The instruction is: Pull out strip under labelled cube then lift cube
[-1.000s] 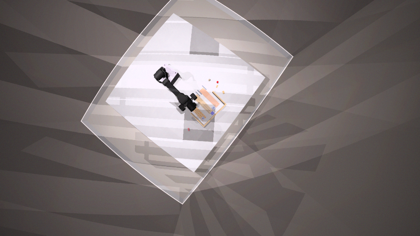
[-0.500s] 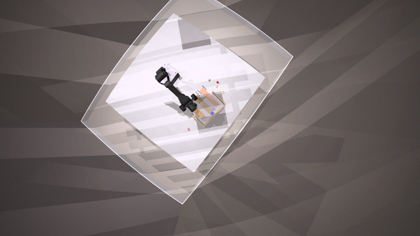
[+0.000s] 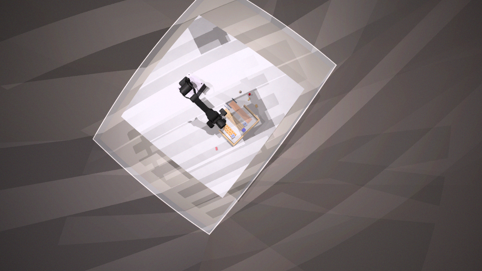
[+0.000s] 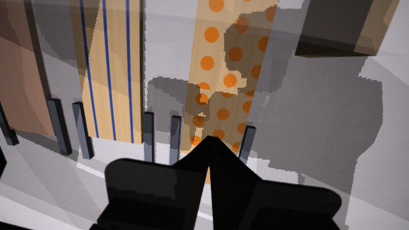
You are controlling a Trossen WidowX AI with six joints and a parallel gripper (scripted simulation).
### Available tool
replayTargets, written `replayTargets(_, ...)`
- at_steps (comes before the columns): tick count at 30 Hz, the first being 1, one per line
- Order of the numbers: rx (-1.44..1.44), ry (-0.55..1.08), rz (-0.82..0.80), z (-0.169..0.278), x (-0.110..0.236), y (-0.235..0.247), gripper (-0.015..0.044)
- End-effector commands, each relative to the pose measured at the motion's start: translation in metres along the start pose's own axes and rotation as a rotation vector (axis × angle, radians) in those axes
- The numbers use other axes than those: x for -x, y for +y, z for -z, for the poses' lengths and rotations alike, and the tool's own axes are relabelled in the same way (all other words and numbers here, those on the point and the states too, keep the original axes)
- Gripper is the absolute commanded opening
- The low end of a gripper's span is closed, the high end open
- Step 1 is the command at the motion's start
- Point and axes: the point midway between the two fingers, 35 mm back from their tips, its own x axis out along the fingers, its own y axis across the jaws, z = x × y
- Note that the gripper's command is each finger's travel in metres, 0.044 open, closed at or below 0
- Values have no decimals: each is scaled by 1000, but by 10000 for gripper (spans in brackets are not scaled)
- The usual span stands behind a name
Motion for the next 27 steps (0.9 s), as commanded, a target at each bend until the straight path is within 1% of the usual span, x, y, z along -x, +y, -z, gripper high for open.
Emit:
replayTargets(1,5,3,2,1,-8,-1,0)
replayTargets(8,5,3,2,1,-18,-1,0)
replayTargets(27,5,3,2,1,-19,-1,0)
